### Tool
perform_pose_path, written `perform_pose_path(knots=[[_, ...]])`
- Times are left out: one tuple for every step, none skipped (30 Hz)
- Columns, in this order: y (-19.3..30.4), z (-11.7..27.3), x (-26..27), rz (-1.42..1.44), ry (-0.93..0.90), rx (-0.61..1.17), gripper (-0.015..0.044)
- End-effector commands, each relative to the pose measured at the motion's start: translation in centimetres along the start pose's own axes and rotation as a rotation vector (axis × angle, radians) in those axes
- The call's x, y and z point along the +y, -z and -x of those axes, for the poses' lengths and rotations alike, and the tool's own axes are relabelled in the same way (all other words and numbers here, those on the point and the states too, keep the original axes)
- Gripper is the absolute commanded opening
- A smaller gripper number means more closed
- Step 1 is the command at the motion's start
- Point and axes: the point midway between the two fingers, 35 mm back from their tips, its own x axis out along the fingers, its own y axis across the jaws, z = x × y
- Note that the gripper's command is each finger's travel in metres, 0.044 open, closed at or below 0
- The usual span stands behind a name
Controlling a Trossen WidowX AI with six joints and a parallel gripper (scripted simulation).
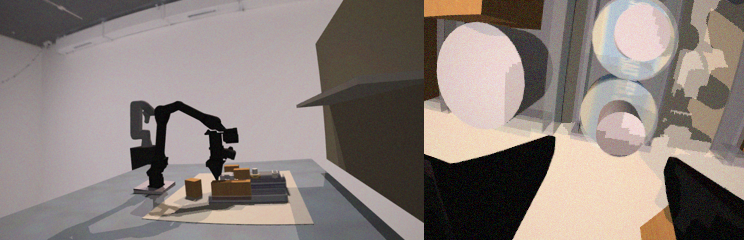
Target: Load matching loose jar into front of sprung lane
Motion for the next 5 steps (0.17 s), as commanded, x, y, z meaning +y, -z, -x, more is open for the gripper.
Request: perform_pose_path(knots=[[1.5, 0.1, 0.0, -0.004, 0.002, 0.001, 0.0307], [1.9, 0.1, 0.0, -0.004, 0.002, 0.001, 0.0307], [2.3, 0.1, 0.0, -0.004, 0.002, 0.002, 0.0307], [2.6, 0.1, 0.0, -0.004, 0.002, 0.002, 0.0307], [3.0, 0.1, 0.0, -0.003, 0.002, 0.002, 0.0307]])
